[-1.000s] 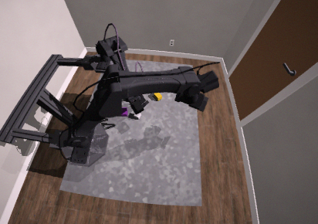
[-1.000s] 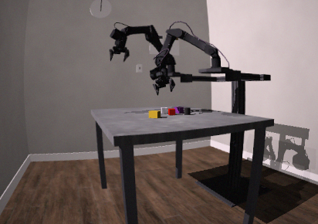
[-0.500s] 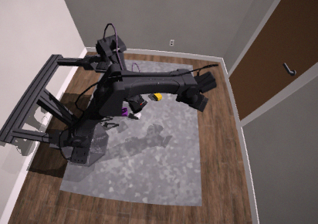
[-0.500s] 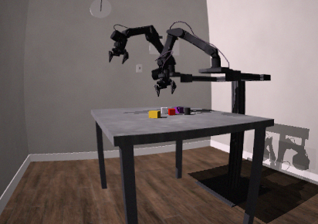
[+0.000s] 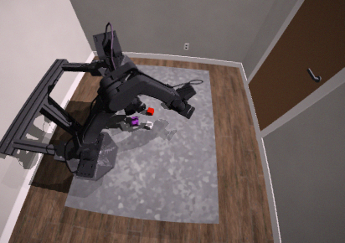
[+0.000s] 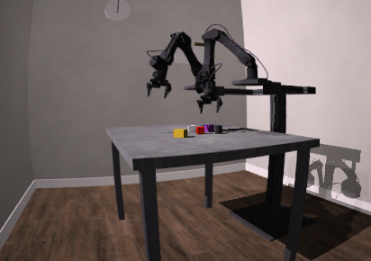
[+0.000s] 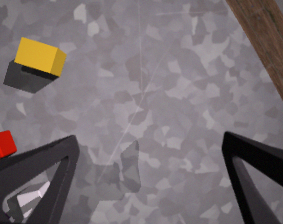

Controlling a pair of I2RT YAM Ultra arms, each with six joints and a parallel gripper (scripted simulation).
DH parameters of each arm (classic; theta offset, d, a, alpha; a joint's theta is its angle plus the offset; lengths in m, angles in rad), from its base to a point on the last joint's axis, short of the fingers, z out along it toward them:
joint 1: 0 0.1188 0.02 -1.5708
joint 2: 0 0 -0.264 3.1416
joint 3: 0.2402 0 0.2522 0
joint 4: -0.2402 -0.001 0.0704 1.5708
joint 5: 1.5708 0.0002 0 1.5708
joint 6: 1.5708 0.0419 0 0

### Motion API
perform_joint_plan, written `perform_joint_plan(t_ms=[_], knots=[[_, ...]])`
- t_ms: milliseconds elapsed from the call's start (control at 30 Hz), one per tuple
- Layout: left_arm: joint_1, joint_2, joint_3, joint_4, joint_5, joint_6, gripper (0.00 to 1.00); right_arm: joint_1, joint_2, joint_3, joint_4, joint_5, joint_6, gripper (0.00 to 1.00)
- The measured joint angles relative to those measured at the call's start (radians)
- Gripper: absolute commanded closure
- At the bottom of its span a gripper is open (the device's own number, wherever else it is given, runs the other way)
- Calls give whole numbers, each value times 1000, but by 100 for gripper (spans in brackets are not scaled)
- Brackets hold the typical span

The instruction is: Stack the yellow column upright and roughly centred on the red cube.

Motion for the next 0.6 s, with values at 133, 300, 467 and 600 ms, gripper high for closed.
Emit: perform_joint_plan(t_ms=[133,300,467,600], knots=[[-57,-13,-95,77,10,-46,0,69,-8,-226,188,27,80,0],[-114,-21,-177,143,19,-93,0,164,-21,-488,377,50,170,0],[-141,-22,-214,195,19,-119,0,230,-29,-678,591,77,250,0],[-152,-22,-228,210,20,-127,0,310,-29,-821,717,90,304,0]])
